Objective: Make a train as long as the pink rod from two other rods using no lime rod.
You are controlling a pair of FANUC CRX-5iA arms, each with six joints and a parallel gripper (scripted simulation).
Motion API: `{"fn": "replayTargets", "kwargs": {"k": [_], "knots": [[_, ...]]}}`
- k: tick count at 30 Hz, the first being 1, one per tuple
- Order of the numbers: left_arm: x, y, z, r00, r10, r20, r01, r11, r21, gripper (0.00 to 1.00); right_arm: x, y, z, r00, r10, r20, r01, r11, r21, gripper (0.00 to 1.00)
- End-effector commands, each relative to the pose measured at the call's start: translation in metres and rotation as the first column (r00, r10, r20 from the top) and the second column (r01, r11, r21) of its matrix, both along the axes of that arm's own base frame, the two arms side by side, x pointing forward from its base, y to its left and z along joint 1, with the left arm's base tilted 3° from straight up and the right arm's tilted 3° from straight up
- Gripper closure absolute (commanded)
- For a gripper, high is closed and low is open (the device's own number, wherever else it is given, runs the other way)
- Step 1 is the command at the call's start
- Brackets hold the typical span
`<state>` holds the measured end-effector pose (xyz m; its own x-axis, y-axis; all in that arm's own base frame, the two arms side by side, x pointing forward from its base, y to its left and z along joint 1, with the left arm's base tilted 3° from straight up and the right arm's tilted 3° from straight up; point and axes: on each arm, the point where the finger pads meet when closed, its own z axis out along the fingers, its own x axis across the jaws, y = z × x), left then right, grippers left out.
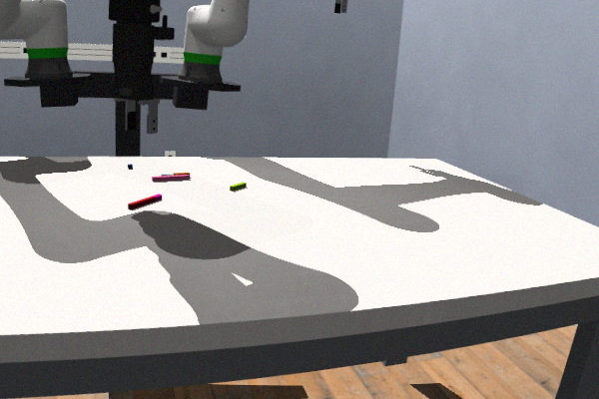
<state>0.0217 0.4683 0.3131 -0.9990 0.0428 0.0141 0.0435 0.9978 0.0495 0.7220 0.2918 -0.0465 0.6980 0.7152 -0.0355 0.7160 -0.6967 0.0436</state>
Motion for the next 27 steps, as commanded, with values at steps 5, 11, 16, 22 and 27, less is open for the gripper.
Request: {"fn": "replayTargets", "kwargs": {"k": [5,11,16,22,27], "knots": [[0.000,0.000,0.001,1.000,0.000,0.000,0.000,1.000,0.002,0.00,0.000,0.002,0.029,1.000,0.000,0.002,0.000,1.000,0.000,0.00],[0.000,0.000,0.001,1.000,0.000,0.000,0.000,1.000,0.002,0.00,0.000,0.002,0.034,1.000,0.000,0.002,0.000,1.000,0.000,0.00],[0.000,0.000,0.001,1.000,0.000,0.000,0.000,1.000,0.002,0.00,0.000,0.002,0.034,1.000,0.000,0.002,0.000,1.000,0.000,0.00],[0.000,0.000,0.001,1.000,0.000,0.000,0.000,1.000,0.002,0.00,0.000,0.002,0.034,1.000,0.000,0.002,0.000,1.000,0.000,0.00],[0.000,0.000,0.001,1.000,0.000,0.000,0.000,1.000,0.002,0.00,0.000,0.002,0.034,1.000,0.000,0.002,0.000,1.000,0.000,0.00]]}}
